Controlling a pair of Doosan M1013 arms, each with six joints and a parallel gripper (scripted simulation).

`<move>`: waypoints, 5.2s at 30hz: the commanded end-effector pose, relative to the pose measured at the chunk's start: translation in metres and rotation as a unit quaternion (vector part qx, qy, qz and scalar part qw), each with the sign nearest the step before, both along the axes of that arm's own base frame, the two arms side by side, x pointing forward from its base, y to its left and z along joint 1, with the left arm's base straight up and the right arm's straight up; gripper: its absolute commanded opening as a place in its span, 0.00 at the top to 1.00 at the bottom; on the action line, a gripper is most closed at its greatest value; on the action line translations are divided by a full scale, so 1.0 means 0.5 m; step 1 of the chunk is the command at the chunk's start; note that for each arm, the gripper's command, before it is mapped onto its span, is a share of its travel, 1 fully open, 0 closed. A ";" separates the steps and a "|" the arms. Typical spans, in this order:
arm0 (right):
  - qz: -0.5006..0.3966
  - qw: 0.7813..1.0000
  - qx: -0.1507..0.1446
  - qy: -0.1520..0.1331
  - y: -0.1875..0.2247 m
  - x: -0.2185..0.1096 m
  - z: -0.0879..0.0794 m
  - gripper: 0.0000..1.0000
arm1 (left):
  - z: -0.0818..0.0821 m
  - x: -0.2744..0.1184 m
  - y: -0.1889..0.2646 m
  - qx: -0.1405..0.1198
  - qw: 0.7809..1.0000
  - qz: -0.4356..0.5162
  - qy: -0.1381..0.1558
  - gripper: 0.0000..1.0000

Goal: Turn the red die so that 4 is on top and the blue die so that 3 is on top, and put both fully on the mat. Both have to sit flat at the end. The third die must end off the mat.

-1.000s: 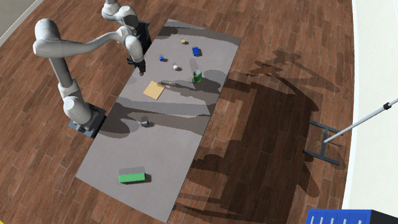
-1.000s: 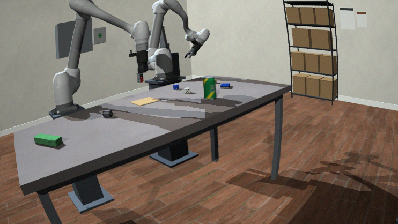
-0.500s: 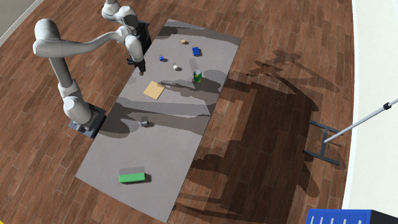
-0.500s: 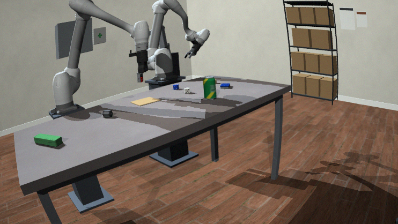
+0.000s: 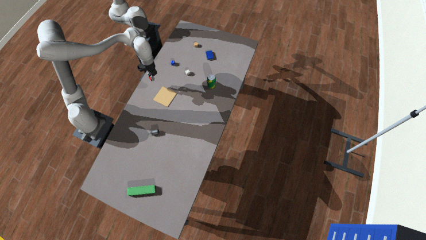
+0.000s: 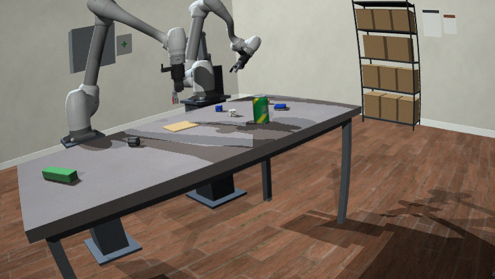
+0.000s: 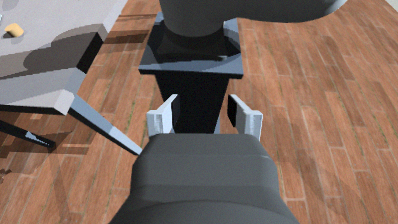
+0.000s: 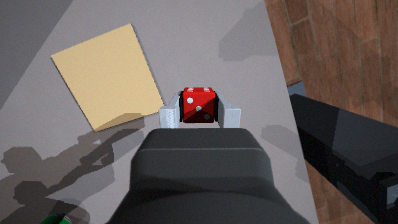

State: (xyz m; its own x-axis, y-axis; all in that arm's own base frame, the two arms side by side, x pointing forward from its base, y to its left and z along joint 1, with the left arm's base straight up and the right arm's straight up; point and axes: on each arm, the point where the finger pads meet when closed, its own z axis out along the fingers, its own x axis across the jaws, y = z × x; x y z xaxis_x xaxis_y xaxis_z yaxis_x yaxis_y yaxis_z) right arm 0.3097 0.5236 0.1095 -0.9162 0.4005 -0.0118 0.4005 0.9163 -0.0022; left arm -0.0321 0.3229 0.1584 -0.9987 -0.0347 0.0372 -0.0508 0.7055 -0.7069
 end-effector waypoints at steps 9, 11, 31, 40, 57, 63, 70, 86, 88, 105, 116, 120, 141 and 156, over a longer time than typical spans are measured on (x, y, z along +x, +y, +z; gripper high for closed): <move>0.197 0.980 0.002 0.005 0.012 0.002 -0.010 0.43 | 0.001 0.000 0.001 0.001 1.000 0.000 0.000 0.00; 0.197 0.980 0.002 0.005 0.012 0.002 -0.010 0.43 | 0.001 0.000 0.001 0.001 1.000 0.000 0.000 0.00; 0.192 0.946 0.256 -0.050 0.010 0.001 -0.009 0.43 | 0.001 0.000 0.001 0.001 1.000 0.000 0.000 0.00; 0.187 0.914 0.353 -0.066 0.006 -0.002 -0.015 0.43 | 0.001 0.000 0.001 0.001 1.000 0.000 0.000 0.00; 0.173 0.846 0.494 -0.100 0.004 0.001 -0.014 0.43 | 0.001 0.000 0.001 0.001 1.000 0.000 0.000 0.00; 0.171 0.839 0.505 -0.105 0.003 0.003 -0.014 0.43 | 0.001 0.000 0.001 0.001 1.000 0.000 0.000 0.00; 0.172 0.839 0.505 -0.105 0.003 0.003 -0.019 0.43 | 0.001 0.000 0.001 0.001 1.000 0.000 0.000 0.00; 0.172 0.839 0.505 -0.105 0.003 0.003 -0.099 0.43 | 0.001 0.000 0.001 0.001 1.000 0.000 0.000 0.00; 0.172 0.839 0.505 -0.105 0.003 0.003 -0.112 0.43 | 0.001 0.000 0.001 0.001 1.000 0.000 0.000 0.00; 0.172 0.839 0.505 -0.105 0.003 0.003 -0.151 0.43 | 0.001 0.000 0.001 0.001 1.000 0.000 0.000 0.00; 0.172 0.839 0.505 -0.105 0.003 0.003 -0.151 0.43 | 0.001 0.000 0.001 0.001 1.000 0.000 0.000 0.00; 0.172 0.839 0.505 -0.105 0.003 0.003 -0.151 0.43 | 0.001 0.000 0.001 0.001 1.000 0.000 0.000 0.00; 0.172 0.839 0.505 -0.105 0.003 0.003 -0.167 0.43 | 0.001 0.000 0.001 0.001 1.000 0.000 0.000 0.00; 0.172 0.839 0.505 -0.105 0.003 0.003 -0.176 0.43 | 0.001 0.000 0.001 0.001 1.000 0.000 0.000 0.00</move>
State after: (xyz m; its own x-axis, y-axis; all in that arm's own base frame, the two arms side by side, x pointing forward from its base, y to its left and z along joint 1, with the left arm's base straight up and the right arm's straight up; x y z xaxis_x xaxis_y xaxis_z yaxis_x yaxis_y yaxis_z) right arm 0.3111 0.5248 0.0212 -0.9999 0.0156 0.0006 0.0078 0.4702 0.8826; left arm -0.0321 0.3229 0.1584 -0.9987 -0.0347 0.0372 -0.0508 0.7055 -0.7069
